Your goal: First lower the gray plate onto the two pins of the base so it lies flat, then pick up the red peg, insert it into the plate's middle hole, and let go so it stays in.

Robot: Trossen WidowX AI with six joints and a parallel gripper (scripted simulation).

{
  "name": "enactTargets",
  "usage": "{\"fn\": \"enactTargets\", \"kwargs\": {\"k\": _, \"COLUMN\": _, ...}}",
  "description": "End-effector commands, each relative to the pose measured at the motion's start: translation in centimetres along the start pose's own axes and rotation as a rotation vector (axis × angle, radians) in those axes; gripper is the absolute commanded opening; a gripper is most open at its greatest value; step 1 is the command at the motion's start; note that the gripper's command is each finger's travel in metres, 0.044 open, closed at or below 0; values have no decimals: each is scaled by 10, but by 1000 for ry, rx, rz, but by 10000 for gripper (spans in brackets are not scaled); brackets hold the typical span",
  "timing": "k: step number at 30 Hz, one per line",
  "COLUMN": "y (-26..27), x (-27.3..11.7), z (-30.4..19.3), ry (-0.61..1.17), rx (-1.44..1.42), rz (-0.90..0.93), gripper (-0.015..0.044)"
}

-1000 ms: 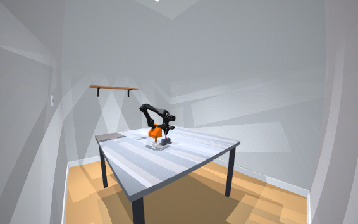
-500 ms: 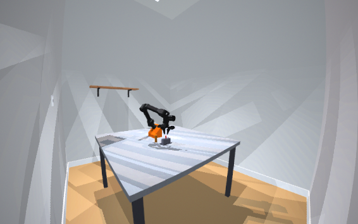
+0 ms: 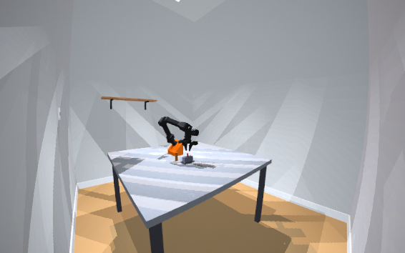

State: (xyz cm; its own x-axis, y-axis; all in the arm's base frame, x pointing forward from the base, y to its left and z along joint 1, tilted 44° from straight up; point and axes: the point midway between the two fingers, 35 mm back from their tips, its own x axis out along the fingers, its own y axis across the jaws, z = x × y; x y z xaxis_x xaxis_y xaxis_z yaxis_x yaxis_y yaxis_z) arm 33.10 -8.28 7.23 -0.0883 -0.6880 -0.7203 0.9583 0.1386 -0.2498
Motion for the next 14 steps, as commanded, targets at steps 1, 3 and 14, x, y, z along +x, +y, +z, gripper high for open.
{"fn": "enactTargets", "kwargs": {"k": 1, "y": 0, "x": -3, "z": 0, "ry": -3, "rx": 3, "rz": -2, "gripper": 150}}
{"fn": "enactTargets", "kwargs": {"k": 3, "y": 0, "x": -5, "z": 0, "ry": -3, "rx": 3, "rz": -2, "gripper": 150}}
{"fn": "enactTargets", "kwargs": {"k": 14, "y": 0, "x": -15, "z": -1, "ry": -2, "rx": 3, "rz": -2, "gripper": 150}}
